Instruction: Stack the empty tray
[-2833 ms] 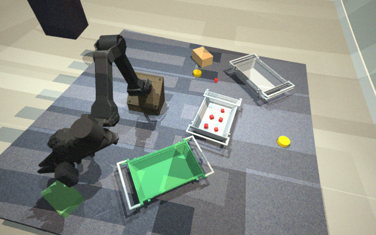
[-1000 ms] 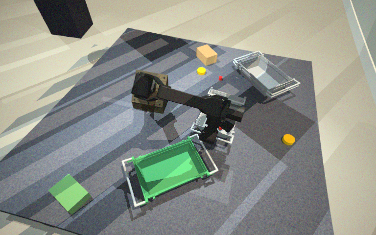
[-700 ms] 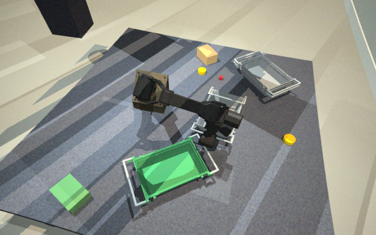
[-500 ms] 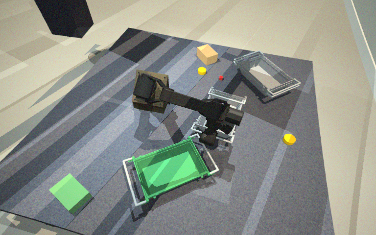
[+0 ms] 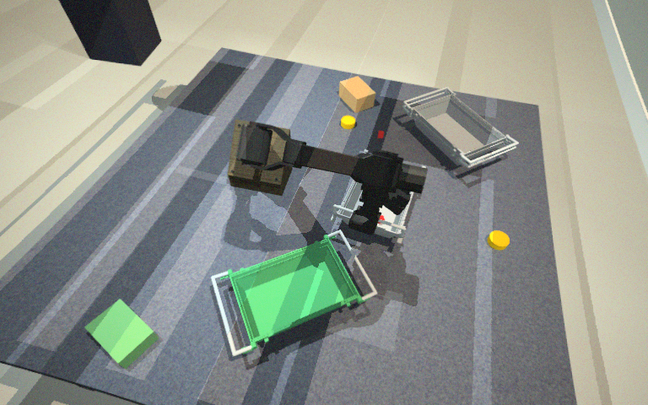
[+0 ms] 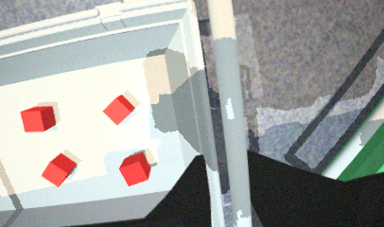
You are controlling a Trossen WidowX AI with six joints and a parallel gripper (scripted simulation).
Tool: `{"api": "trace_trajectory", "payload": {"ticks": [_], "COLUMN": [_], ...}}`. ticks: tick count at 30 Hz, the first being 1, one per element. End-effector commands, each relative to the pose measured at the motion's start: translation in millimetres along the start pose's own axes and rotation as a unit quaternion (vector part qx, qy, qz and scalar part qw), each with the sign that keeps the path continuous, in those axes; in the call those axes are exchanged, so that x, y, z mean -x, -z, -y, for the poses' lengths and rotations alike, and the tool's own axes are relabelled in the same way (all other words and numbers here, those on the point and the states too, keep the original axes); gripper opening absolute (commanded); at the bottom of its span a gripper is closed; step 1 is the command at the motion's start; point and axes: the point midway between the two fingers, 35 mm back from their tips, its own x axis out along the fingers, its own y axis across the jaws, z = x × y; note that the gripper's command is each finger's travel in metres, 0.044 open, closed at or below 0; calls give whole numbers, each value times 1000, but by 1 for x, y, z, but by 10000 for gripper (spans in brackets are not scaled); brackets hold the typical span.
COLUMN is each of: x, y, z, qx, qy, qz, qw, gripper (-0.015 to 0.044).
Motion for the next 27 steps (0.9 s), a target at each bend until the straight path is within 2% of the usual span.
{"api": "trace_trajectory", "payload": {"ticks": [1, 8, 18, 27], "x": [-5, -22, 21, 17], "y": [1, 1, 1, 0], "z": [-19, -39, -35, -37], "qx": [2, 2, 2, 4], "qy": [-4, -4, -5, -7], "qz": [-3, -3, -3, -2], "qw": [1000, 1000, 1000, 1000], "gripper": [82, 82, 82, 82]}}
